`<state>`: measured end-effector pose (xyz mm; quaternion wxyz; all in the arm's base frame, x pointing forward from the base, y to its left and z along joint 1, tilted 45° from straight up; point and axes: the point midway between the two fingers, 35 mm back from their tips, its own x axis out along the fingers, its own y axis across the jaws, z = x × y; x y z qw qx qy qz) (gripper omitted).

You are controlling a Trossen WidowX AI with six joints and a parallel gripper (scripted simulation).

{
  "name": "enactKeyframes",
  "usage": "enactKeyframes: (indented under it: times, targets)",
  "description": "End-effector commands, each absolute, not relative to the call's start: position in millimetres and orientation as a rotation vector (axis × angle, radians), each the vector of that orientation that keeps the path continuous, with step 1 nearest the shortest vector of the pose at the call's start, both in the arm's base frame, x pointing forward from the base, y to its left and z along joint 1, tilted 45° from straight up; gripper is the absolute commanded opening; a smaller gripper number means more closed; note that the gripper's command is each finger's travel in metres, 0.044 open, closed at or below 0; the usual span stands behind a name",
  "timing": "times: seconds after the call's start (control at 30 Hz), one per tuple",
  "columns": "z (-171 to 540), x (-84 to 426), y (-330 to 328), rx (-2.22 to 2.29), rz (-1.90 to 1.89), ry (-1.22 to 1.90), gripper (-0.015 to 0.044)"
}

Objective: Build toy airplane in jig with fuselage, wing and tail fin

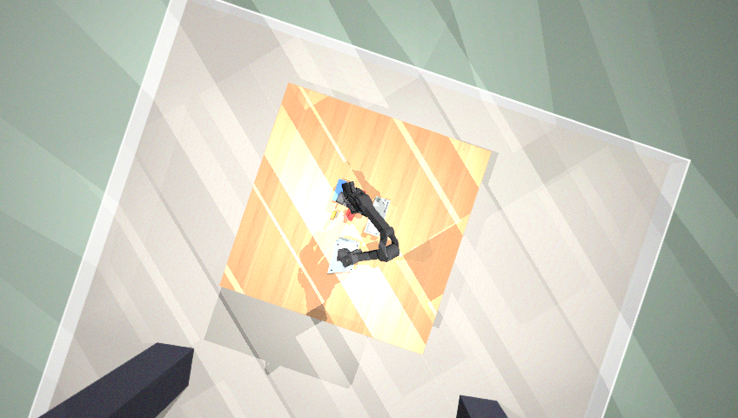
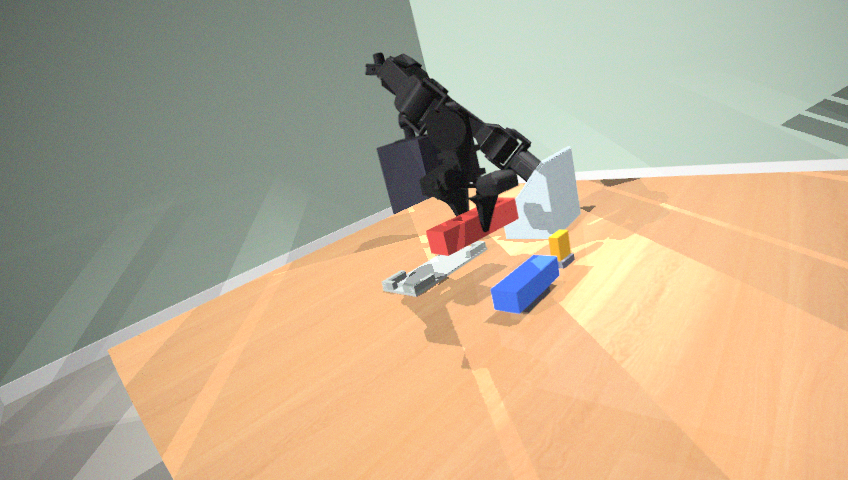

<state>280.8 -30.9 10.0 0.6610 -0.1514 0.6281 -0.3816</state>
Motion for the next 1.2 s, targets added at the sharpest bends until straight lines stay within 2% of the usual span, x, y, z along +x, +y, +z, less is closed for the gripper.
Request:
enactKeyframes:
  times: [0.0, 0.4, 1.17]
  targets:
    - [20.8, 282.9, -21.3, -0.331, -0.863, 1.411, 0.0]
    - [42.4, 279.7, -6.2, -0.334, -0.869, 1.411, 0.0]
    - [65.9, 266.1, -75.1, -0.358, -0.811, 1.441, 0.0]
